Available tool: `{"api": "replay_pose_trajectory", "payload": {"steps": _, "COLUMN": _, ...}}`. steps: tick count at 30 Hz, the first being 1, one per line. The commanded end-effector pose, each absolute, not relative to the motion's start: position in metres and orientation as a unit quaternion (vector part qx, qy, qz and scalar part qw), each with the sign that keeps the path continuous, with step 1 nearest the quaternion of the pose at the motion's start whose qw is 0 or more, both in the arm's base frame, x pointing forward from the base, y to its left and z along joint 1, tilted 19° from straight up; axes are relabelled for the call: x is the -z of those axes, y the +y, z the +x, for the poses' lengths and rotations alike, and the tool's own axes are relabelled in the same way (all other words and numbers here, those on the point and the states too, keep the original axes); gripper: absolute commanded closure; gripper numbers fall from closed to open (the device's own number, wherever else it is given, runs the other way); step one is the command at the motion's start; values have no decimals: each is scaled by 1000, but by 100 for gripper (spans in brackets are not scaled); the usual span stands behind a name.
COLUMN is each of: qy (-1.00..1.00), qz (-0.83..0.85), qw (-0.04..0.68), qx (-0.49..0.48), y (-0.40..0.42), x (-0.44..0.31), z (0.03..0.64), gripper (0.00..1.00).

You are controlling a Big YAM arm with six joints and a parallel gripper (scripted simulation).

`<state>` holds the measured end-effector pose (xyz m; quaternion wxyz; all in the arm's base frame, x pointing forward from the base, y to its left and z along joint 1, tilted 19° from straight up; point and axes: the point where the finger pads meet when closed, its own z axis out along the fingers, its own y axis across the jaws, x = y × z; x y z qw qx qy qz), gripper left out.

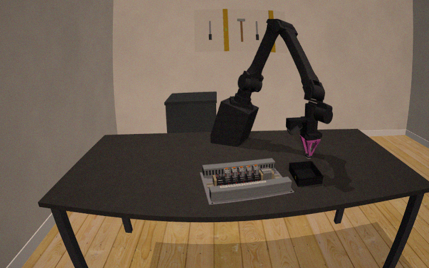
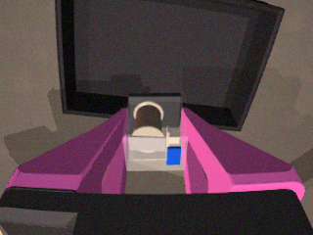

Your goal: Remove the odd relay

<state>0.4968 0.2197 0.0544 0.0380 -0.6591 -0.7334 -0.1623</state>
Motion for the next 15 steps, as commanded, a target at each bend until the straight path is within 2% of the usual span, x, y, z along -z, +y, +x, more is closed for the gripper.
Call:
{"api": "replay_pose_trajectory", "payload": {"steps": 1, "qy": -735, "qz": -657, "qw": 36, "qx": 165, "y": 229, "x": -46, "z": 498, "gripper": 100}}
{"api": "replay_pose_trajectory", "payload": {"steps": 15, "qy": -735, "qz": -656, "qw": 34, "qx": 169, "y": 239, "x": -23, "z": 506, "gripper": 100}}
